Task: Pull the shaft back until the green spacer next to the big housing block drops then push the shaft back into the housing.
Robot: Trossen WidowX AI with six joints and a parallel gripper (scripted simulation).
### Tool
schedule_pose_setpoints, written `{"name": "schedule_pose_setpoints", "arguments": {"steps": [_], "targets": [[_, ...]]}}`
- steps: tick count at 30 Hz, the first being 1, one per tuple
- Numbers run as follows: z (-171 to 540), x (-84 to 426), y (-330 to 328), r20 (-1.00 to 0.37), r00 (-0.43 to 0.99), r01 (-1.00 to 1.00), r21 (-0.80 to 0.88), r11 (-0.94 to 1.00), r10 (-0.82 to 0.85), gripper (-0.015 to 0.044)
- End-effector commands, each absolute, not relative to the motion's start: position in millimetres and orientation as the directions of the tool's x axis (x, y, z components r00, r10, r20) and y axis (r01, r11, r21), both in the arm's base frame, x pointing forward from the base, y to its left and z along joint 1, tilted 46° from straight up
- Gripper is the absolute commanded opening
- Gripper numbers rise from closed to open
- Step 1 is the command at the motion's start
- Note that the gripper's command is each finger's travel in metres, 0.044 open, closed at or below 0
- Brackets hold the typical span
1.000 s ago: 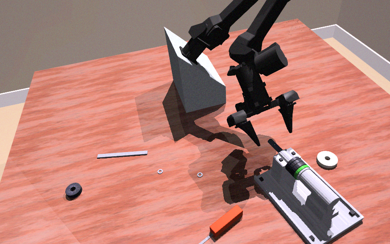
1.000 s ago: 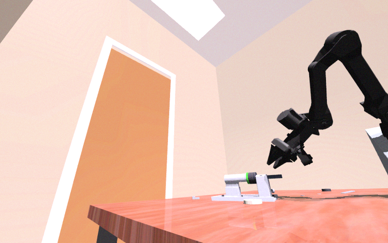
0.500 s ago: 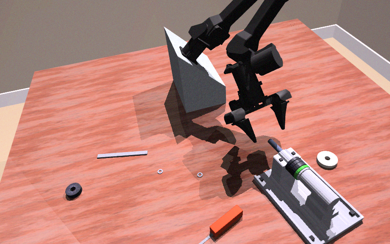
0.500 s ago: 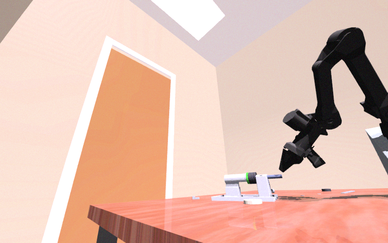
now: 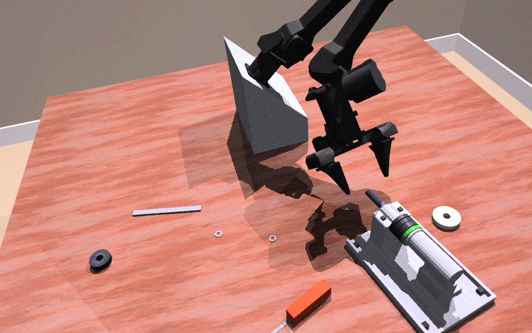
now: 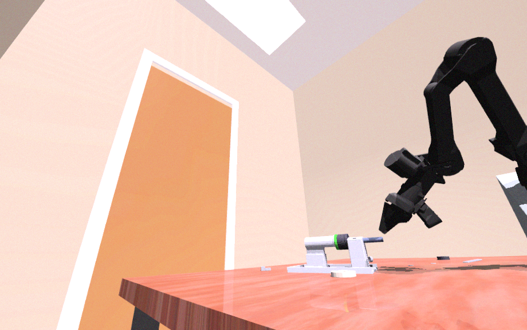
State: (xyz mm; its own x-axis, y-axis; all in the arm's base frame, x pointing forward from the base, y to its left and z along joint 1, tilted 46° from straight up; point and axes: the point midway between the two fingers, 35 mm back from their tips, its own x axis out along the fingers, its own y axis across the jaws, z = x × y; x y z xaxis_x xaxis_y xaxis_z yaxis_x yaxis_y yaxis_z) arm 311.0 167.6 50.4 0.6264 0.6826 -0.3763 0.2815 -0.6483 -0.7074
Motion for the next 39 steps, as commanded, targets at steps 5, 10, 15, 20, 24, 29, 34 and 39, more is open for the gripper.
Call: {"name": "schedule_pose_setpoints", "arguments": {"steps": [5, 10, 15, 20, 24, 29, 34, 39], "targets": [[51, 310, 168, -0.374, 0.622, 0.289, -0.706, -0.646, 0.687, 0.0440], [51, 312, 169, -0.374, 0.622, 0.289, -0.706, -0.646, 0.687, 0.0440], [51, 313, 169, -0.374, 0.622, 0.289, -0.706, -0.646, 0.687, 0.0440], [51, 313, 169, -0.374, 0.622, 0.289, -0.706, -0.646, 0.687, 0.0440], [51, 313, 169, -0.374, 0.622, 0.289, -0.706, -0.646, 0.687, 0.0440], [51, 315, 171, -0.374, 0.622, 0.289, -0.706, -0.646, 0.687, 0.0440], [48, 320, 176, -0.374, 0.622, 0.289, -0.706, -0.646, 0.687, 0.0440], [46, 325, 181, -0.374, 0.622, 0.289, -0.706, -0.646, 0.688, 0.0440]]}}
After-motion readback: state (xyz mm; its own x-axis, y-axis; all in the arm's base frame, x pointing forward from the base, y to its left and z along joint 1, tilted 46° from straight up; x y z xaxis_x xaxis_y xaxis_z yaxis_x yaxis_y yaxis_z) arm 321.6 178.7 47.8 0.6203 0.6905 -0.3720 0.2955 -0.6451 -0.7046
